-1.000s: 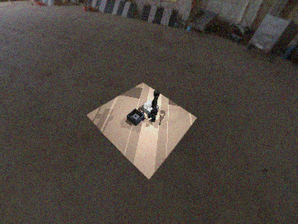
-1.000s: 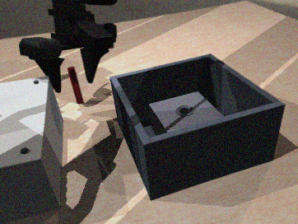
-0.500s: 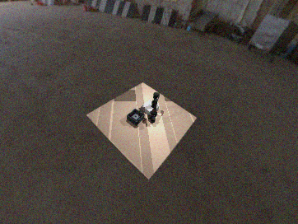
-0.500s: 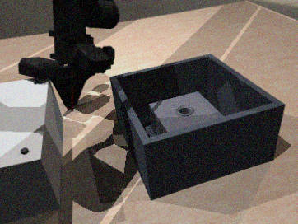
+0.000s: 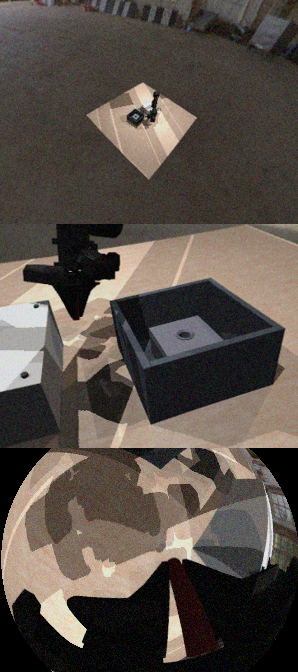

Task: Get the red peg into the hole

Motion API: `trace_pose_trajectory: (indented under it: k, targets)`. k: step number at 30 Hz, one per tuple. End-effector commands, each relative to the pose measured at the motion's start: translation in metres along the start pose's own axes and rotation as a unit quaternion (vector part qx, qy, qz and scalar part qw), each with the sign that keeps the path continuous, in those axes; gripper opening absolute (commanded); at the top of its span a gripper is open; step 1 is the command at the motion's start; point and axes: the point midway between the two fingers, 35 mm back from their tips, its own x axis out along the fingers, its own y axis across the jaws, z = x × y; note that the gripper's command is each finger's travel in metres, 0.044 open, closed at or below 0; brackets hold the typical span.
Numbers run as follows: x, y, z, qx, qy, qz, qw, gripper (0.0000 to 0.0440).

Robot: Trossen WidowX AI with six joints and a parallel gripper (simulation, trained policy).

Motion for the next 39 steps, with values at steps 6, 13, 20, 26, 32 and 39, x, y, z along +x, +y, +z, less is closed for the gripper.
trace_pose_trajectory:
  k: [6,13,20,26,32,39]
  targets:
    - [-0.040,-0.003,0.021,0.003,-0.026,0.011,1.000,0.0000]
    - [-0.070,-0.006,0.042,0.023,-0.042,0.021,0.999,0.0000]
    - [-0.092,-0.010,0.068,0.062,-0.055,0.031,0.996,0.0000]
    - [-0.100,-0.014,0.095,0.102,-0.063,0.040,0.992,0.0000]
    - [-0.103,-0.019,0.125,0.138,-0.068,0.047,0.987,0.0000]
    - [-0.098,-0.026,0.162,0.168,-0.070,0.055,0.982,0.0000]
